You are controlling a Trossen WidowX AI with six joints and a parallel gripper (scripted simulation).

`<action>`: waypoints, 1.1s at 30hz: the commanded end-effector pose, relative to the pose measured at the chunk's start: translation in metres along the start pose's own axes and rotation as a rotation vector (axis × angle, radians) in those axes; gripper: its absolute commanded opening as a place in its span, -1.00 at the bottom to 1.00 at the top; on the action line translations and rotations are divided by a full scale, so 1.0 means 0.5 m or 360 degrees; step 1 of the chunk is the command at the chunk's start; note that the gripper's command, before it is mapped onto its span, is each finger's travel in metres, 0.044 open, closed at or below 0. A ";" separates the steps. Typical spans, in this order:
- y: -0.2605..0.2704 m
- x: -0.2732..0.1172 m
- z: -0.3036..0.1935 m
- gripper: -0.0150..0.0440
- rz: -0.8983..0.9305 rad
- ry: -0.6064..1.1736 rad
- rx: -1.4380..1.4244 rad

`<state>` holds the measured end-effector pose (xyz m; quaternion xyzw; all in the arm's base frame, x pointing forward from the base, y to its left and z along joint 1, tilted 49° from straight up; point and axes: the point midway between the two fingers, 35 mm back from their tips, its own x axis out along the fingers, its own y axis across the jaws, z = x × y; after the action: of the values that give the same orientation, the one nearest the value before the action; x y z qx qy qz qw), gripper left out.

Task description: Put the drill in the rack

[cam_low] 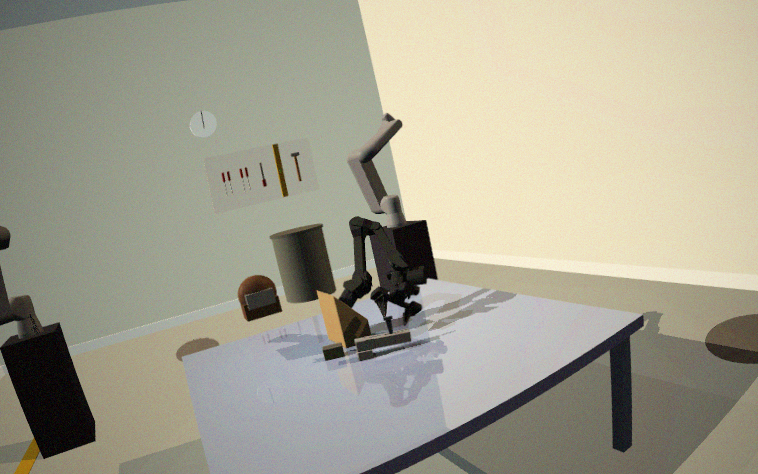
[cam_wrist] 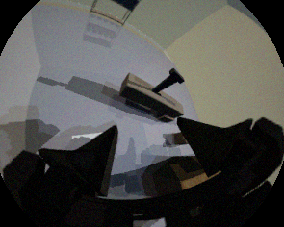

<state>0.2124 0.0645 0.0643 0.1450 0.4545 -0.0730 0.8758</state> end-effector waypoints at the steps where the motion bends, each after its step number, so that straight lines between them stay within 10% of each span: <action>1: 0.000 0.000 0.000 0.78 0.0000 0.0000 0.0000; 15: -0.031 0.027 0.017 -0.47 -0.0052 0.0505 -0.0054; 24: -0.095 0.064 0.085 -0.49 0.0355 0.1124 0.0235; 33: -0.188 0.092 0.173 -0.49 0.0884 0.1161 0.0662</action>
<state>0.2722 -0.0320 0.0528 0.3919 0.6819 0.1002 0.6095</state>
